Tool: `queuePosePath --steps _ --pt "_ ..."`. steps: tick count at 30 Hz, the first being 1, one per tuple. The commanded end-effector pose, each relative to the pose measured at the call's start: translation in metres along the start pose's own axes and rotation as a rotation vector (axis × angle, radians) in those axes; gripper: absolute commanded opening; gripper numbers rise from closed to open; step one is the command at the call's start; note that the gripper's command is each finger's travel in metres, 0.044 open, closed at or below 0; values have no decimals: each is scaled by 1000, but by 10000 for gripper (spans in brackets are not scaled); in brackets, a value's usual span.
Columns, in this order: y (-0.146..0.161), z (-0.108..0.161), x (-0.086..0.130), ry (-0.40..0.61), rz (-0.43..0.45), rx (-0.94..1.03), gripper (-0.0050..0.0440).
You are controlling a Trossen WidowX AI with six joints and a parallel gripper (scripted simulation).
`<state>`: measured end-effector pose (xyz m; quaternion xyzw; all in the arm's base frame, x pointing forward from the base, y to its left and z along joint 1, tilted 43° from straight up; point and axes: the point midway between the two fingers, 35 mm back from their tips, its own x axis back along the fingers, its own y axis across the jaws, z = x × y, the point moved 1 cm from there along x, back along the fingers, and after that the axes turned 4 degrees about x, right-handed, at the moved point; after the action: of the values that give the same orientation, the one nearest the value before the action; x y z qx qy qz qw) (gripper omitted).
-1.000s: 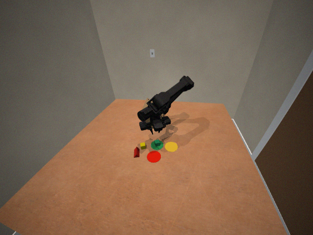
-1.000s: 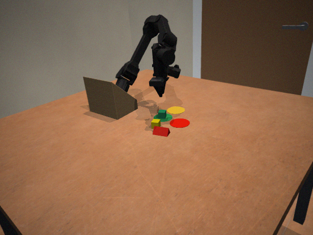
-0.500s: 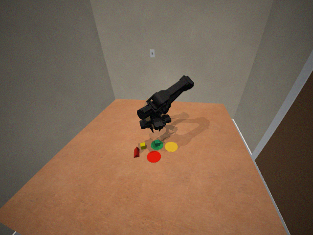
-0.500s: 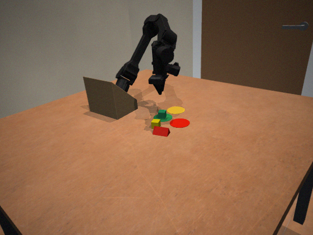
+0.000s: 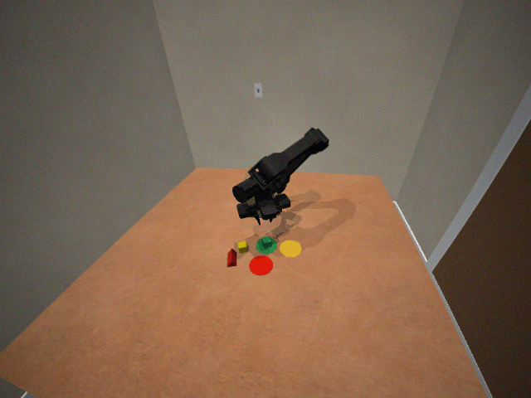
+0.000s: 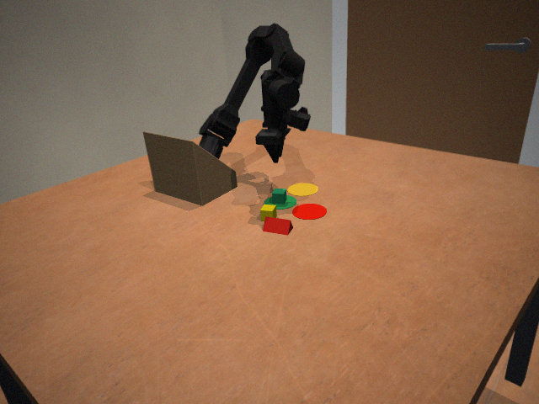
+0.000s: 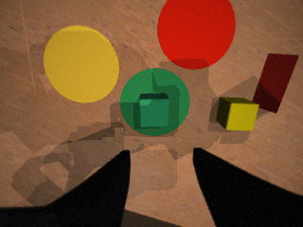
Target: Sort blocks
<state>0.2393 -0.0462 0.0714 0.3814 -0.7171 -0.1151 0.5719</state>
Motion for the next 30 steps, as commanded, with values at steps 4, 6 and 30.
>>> queuePosePath --steps 4,6,30 --pt "-1 -3 5 -10 17 14 195" --pt "-1 -3 5 -10 17 14 195" --pt "-62 2 9 -19 21 -903 265"
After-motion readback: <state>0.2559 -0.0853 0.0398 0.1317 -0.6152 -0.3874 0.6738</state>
